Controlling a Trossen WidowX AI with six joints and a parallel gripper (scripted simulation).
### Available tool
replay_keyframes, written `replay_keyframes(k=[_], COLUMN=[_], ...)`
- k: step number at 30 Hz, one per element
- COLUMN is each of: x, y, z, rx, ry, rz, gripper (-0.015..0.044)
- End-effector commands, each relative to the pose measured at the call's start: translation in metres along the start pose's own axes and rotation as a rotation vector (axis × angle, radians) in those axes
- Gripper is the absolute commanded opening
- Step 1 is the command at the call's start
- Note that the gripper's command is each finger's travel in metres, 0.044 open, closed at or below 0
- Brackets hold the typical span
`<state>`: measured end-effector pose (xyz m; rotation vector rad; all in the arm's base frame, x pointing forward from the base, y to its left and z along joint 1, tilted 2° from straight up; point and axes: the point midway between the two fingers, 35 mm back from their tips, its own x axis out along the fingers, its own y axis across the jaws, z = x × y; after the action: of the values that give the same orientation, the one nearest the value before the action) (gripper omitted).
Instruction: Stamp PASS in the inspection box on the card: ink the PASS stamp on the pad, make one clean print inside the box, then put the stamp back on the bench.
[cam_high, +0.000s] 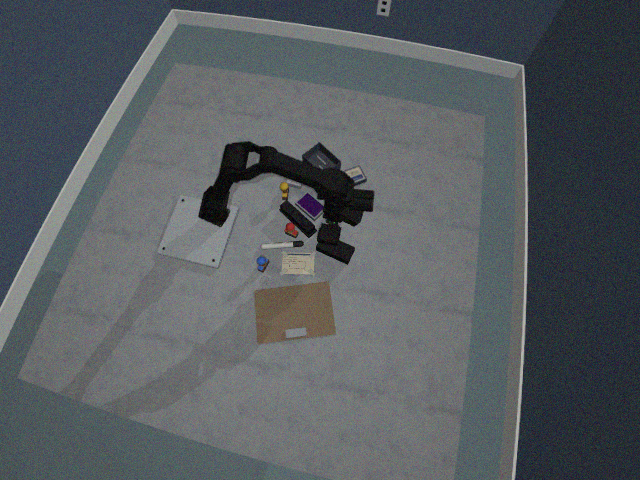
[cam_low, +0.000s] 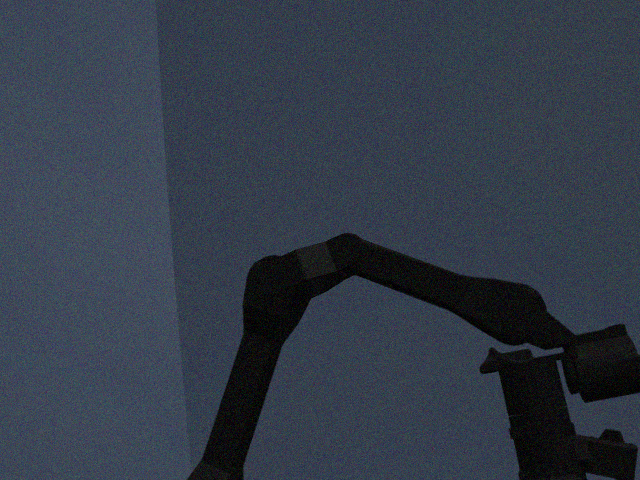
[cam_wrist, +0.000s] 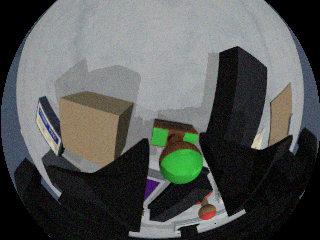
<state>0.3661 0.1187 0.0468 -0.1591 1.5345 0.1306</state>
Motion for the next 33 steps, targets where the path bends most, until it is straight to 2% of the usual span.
replay_keyframes(k=[1, 19, 22, 23, 33], x=[-0.0004, -0.0004, -0.0011, -0.0016, -0.0064], y=[0.0, 0.0, 0.0, 0.0, 0.0], z=[0.0001, 0.0001, 0.0002, 0.0003, 0.0008], rx=[0.0, 0.0, 0.0, 0.0, 0.0], ry=[-0.001, -0.001, -0.001, -0.001, -0.001], rz=[0.0, 0.0, 0.0, 0.0, 0.001], gripper=[0.0209, 0.0089, 0.001, 0.0, 0.0])
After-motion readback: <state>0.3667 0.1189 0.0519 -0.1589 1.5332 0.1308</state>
